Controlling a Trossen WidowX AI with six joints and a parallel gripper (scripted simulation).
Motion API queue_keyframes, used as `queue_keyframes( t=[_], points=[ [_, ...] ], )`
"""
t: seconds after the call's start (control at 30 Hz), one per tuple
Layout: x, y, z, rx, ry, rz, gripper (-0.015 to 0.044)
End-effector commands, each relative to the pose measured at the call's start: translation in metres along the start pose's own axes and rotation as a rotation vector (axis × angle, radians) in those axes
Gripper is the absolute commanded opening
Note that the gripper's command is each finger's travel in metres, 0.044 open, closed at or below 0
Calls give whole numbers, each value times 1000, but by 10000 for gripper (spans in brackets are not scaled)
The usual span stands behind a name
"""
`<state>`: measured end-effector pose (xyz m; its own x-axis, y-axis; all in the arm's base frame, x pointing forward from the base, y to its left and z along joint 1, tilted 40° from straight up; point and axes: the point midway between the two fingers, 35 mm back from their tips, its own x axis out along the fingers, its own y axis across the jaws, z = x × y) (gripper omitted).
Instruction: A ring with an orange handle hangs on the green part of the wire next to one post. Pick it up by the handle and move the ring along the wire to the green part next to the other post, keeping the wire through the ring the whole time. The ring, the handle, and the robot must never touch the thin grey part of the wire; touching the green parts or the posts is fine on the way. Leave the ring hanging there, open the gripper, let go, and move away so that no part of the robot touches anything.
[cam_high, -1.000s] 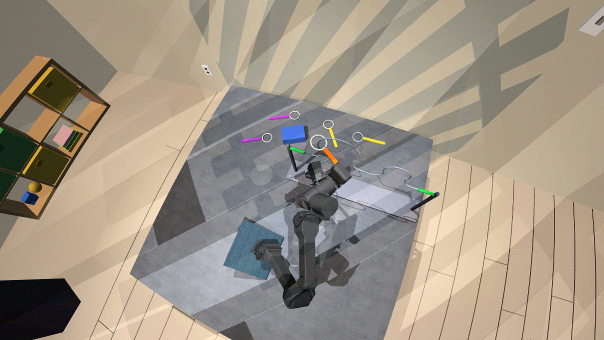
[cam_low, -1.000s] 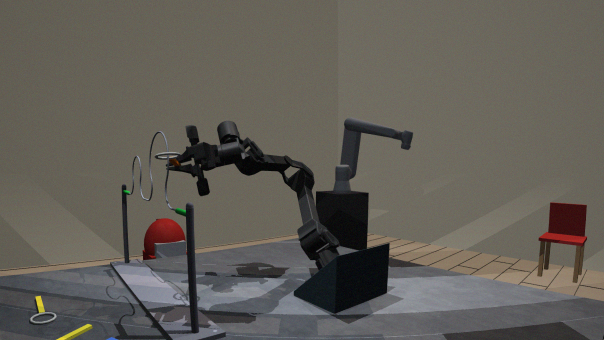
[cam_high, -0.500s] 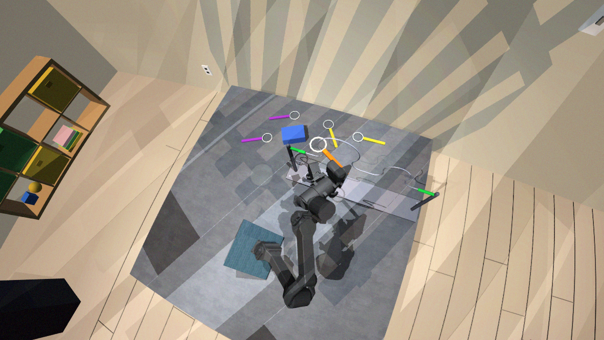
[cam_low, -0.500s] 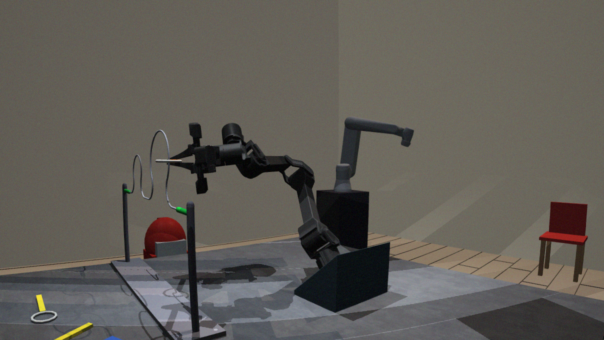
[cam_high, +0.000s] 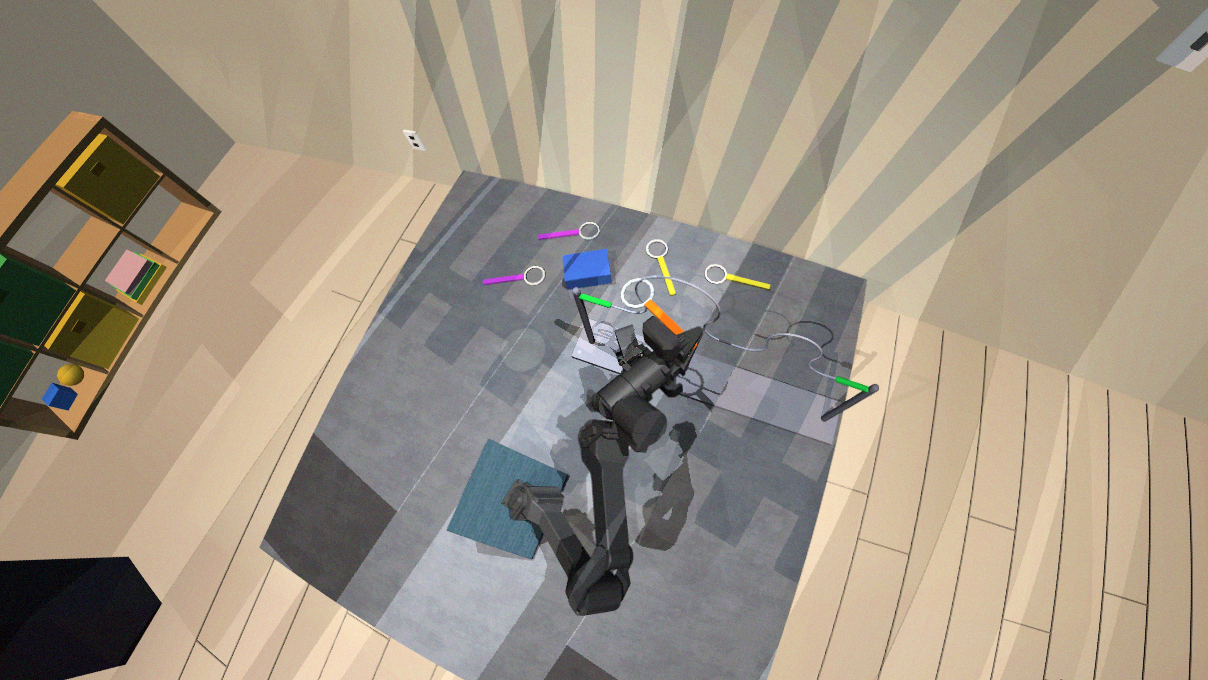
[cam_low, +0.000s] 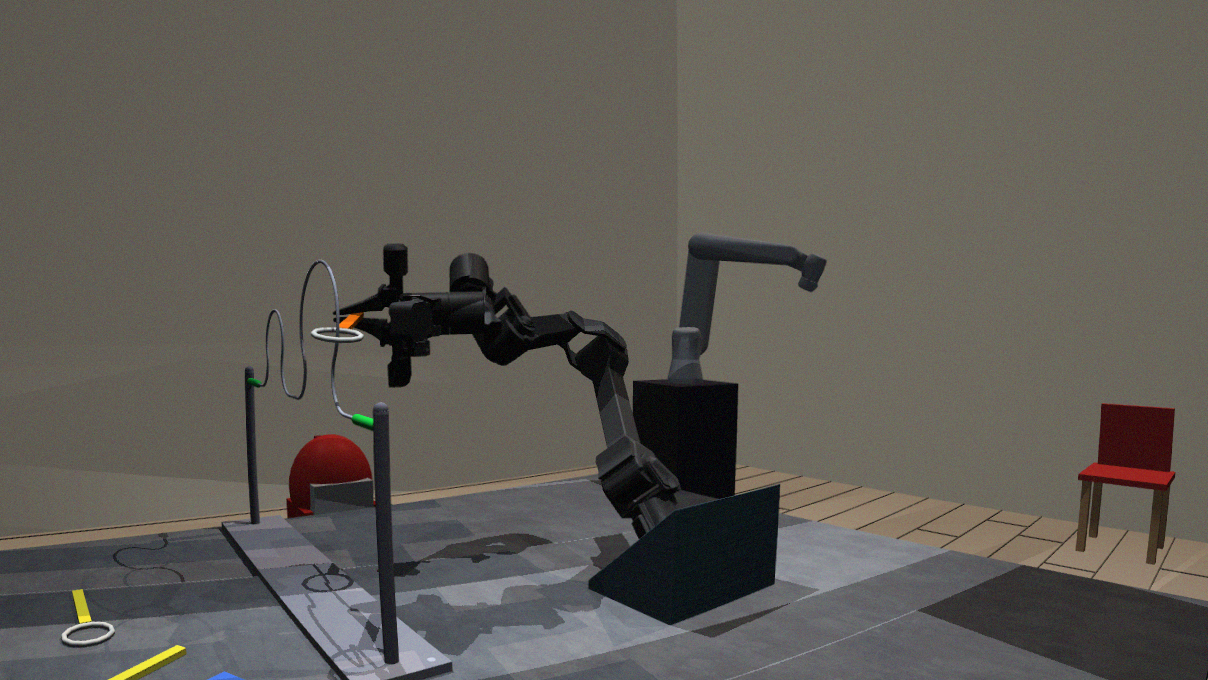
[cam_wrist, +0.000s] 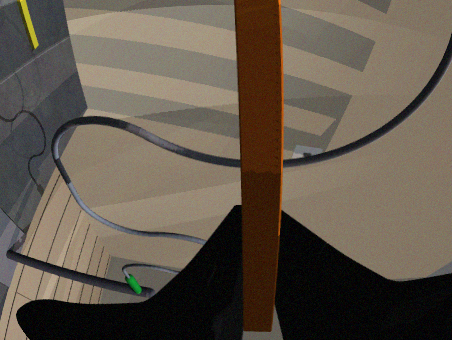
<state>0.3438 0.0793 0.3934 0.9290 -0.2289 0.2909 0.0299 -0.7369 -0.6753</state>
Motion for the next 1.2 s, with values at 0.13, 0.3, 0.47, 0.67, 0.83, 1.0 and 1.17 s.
queue_keyframes(
  t=[0.13, 0.3, 0.47, 0.67, 0.83, 1.0, 1.17],
  points=[
    [-1, -3, 1, -97, 10, -53, -150],
    [-1, -4, 1, -141, 16, -77, -150],
    [-1, -3, 1, -173, 20, -95, -150],
    [1, 1, -1, -186, 22, -102, -150],
    [2, 7, -3, -171, 21, -94, -150],
    [5, 17, -5, -129, 17, -72, -150],
    [7, 28, -7, -73, 10, -41, -150]
  ],
)
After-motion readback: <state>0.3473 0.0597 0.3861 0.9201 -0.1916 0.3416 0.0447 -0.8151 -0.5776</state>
